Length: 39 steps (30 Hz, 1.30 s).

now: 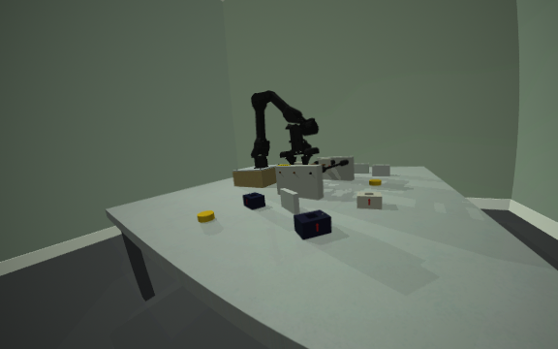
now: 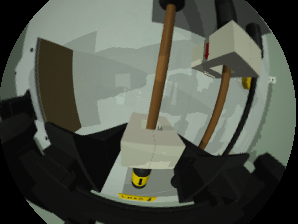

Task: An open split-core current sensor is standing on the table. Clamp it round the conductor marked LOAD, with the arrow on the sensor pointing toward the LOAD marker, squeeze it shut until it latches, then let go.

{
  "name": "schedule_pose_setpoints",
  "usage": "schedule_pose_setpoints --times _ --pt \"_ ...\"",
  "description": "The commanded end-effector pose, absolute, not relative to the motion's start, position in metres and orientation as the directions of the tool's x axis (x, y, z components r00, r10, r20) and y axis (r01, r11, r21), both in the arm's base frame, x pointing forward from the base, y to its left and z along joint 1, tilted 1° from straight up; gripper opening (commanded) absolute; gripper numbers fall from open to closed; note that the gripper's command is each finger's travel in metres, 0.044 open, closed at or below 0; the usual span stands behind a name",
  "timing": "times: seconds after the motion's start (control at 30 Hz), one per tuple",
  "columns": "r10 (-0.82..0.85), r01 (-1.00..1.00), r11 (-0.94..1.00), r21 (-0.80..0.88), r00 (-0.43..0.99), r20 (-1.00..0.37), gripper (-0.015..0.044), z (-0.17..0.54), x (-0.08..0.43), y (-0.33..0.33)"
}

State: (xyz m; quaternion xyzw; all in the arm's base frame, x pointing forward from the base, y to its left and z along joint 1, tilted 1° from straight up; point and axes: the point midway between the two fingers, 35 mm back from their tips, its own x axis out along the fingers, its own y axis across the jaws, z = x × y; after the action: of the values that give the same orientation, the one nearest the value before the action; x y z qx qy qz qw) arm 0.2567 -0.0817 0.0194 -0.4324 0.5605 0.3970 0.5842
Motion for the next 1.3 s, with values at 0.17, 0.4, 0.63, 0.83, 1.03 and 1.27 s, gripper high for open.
schedule_pose_setpoints --times 0.17,0.4,0.63,0.83,1.03,1.27 --pt "-0.021 -0.949 0.311 -0.059 0.056 -0.998 0.0254 0.0194 0.2565 -0.0816" --pt "-0.021 -0.949 0.311 -0.060 0.057 -0.998 0.0234 0.0194 0.2567 -0.0817" --pt "-0.021 -0.949 0.311 -0.060 0.057 -0.998 0.0187 0.0194 0.2567 -0.0817" --pt "-0.021 -0.949 0.311 -0.060 0.057 -0.998 0.0147 0.0194 0.2567 -0.0817" --pt "-0.021 -0.949 0.311 -0.060 0.057 -0.998 0.0107 0.0194 0.2567 -0.0817" --pt "-0.013 -0.950 0.309 -0.033 0.030 -0.999 0.0000 0.0236 0.2568 -0.0817"
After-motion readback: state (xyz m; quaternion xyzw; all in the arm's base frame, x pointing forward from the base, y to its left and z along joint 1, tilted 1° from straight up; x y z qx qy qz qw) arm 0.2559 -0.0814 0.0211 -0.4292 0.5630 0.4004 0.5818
